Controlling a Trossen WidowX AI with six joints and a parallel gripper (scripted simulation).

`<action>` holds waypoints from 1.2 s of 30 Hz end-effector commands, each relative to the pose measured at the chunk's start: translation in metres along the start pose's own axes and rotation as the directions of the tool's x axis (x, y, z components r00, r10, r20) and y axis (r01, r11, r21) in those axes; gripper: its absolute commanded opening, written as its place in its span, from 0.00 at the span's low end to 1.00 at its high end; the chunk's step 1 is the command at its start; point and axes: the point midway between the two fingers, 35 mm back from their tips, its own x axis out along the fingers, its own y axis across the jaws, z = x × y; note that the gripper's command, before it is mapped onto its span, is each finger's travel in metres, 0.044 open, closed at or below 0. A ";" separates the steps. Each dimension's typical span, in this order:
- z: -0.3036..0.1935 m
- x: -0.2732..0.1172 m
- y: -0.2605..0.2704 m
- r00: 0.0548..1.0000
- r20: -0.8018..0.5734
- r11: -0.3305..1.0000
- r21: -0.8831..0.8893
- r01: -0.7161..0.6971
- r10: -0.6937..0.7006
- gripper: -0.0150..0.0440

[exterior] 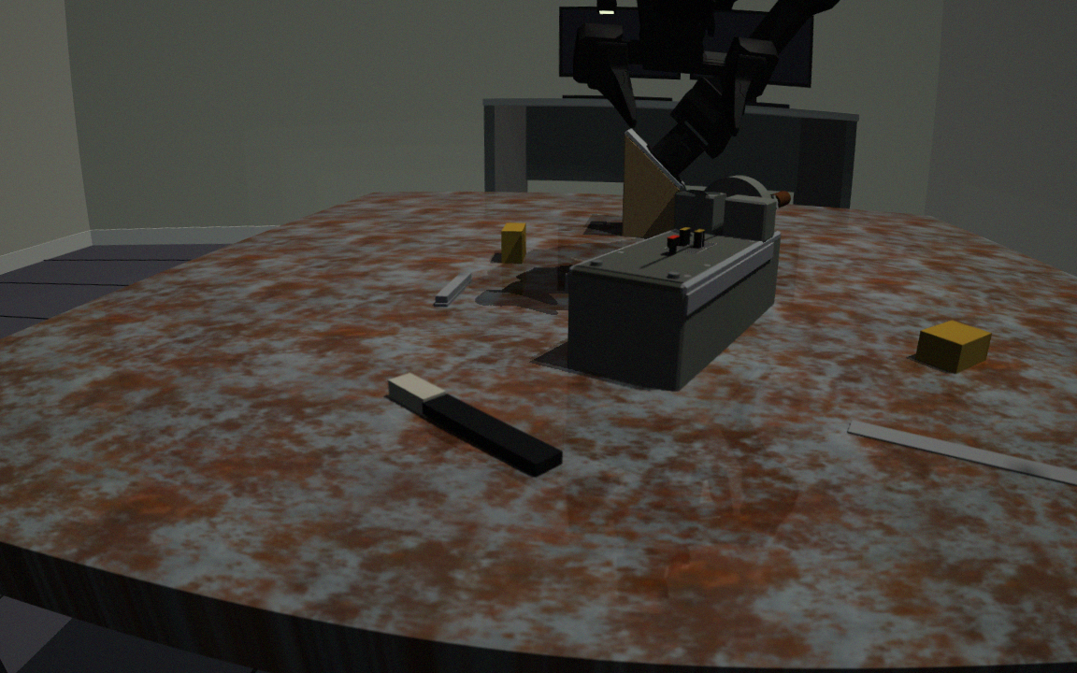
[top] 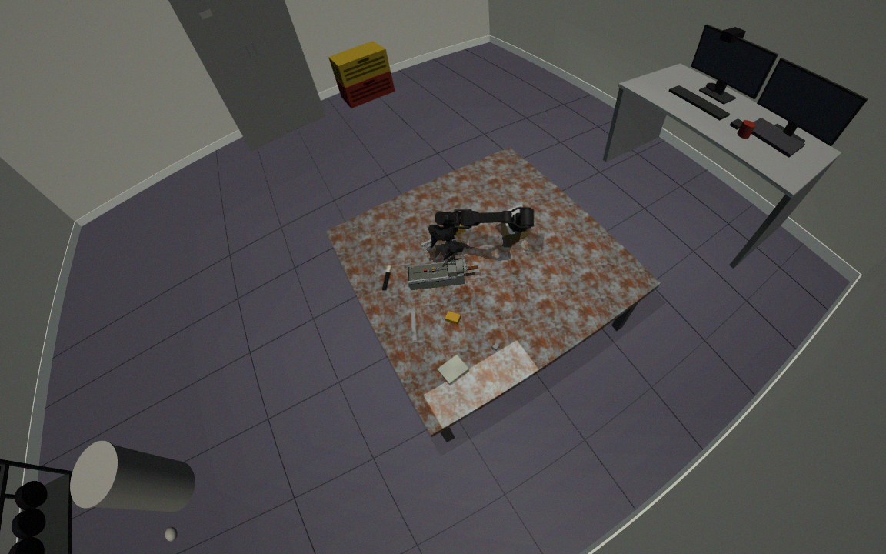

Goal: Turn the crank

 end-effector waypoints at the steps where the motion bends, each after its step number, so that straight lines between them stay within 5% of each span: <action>1: -0.019 0.016 -0.001 1.000 -0.011 1.000 0.019 0.000 0.000 1.00; 20: -0.020 0.018 0.000 1.000 -0.011 1.000 0.019 0.000 0.000 1.00; 36: 0.011 -0.024 0.021 0.998 -0.038 0.995 0.082 0.057 -0.054 1.00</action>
